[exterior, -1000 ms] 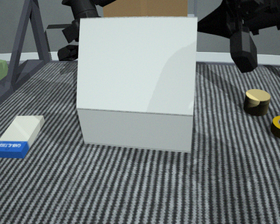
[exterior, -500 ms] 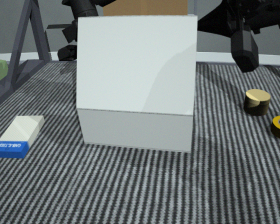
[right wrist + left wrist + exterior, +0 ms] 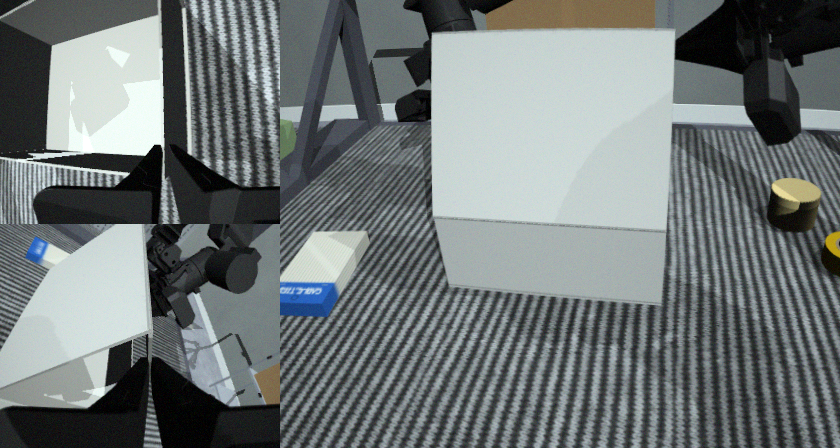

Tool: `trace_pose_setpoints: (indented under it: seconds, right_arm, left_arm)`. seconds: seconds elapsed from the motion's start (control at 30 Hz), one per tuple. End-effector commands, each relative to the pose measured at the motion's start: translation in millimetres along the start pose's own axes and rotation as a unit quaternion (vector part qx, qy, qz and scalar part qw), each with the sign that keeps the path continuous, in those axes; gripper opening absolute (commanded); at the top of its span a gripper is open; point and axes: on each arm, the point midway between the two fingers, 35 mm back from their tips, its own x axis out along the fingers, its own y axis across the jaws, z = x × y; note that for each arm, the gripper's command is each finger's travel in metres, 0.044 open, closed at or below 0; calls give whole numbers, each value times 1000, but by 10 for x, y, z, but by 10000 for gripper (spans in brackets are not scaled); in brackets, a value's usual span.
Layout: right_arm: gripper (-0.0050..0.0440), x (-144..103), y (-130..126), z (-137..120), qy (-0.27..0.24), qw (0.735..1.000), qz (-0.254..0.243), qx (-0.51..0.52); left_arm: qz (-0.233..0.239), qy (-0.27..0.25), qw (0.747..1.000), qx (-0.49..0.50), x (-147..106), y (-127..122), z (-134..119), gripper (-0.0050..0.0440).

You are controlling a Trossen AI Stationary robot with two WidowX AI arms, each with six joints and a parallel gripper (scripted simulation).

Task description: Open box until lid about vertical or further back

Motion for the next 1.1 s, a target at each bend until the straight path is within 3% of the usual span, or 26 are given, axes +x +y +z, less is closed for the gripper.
trace_pose_setpoints:
  seconds: [0.0,1.07]
  right_arm:
    - [21,-88,77,36,-1,1000,13,6]
    - [21,-88,77,36,-1,1000,13,6]
  left_arm:
    - [-12,-9,1000,-5,-67,-55,111,5]
    - [-12,-8,1000,-4,-154,84,272,5]
